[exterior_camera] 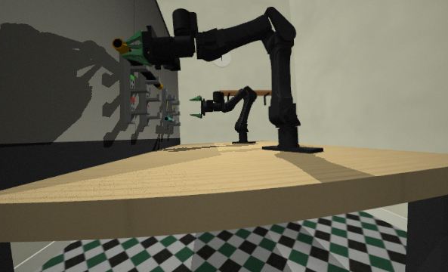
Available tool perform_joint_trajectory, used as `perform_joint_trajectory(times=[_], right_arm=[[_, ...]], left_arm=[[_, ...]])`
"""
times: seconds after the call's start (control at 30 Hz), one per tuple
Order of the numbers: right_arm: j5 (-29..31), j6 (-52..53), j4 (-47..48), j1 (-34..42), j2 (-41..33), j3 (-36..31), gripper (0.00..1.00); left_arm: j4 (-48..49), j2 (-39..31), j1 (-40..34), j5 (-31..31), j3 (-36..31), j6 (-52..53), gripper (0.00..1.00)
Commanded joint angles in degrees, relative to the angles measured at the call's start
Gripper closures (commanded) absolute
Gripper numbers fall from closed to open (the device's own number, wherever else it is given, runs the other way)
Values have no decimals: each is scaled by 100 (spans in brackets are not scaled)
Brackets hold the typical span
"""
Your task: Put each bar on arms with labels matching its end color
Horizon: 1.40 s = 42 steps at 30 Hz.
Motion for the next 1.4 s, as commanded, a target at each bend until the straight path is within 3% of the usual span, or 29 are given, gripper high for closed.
perform_joint_trajectory(times=[0.0, 1.37], right_arm=[[37, -1, 81, -71, 62, -85, 0], [37, -1, 81, -71, 62, -85, 0]], left_arm=[[126, -86, -31, -16, 110, -20, 100], [-402, -209, -28, -11, 520, -21, 100]])
